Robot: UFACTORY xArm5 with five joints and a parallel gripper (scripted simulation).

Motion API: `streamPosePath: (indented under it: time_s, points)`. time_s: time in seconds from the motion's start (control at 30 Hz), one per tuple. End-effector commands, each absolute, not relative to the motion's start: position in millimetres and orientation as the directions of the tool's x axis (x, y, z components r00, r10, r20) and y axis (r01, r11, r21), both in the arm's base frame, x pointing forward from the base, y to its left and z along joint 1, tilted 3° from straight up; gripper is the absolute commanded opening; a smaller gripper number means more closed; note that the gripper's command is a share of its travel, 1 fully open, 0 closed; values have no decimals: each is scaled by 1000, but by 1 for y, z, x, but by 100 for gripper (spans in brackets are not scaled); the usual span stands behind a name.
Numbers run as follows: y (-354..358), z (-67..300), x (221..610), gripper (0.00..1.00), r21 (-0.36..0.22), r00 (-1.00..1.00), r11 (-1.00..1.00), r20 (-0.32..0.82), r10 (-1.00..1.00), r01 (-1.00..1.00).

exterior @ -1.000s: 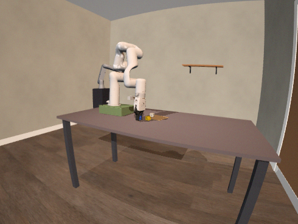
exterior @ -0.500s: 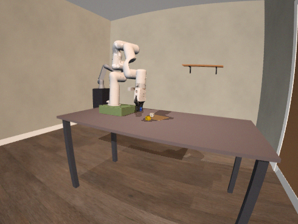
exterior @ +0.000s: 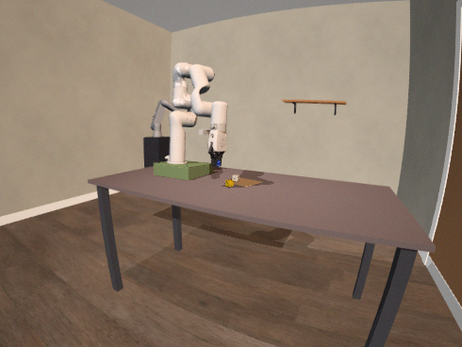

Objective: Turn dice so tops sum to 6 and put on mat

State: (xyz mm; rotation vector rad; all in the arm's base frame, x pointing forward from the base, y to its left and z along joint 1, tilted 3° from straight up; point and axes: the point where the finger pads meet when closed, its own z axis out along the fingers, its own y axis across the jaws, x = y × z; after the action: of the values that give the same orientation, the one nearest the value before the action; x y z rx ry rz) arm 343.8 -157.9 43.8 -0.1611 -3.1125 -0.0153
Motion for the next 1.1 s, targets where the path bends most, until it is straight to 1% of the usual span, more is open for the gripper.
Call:
streamPosePath:
  time_s: [0.0, 0.03, 0.07, 0.17, 0.2, 0.27, 0.3, 0.4, 0.43, 0.5, 1.07]
  points:
    - [-120, 50, 378, 27, 4, -997, 997, 15, 77, 77]
    - [-120, 50, 378, 27, 4, -997, 997, 15, 77, 77]
    - [-94, 52, 395, 27, 2, -998, 998, 11, 62, 62]
    - [-94, 52, 395, 27, 2, -998, 998, 11, 62, 62]
    - [-65, 54, 411, 27, 1, -999, 999, 7, 47, 47]
    - [-65, 54, 411, 27, 1, -999, 999, 7, 47, 47]
    - [-40, 56, 423, 27, 0, -999, 999, 4, 34, 34]
    - [-40, 56, 423, 27, 0, -999, 999, 4, 34, 34]
    - [-22, 57, 430, 27, 0, -1000, 1000, 2, 25, 25]
    - [-13, 58, 433, 27, 0, -1000, 1000, 0, 21, 21]
    - [-11, 56, 433, 27, 0, -1000, 1000, 0, 20, 20]
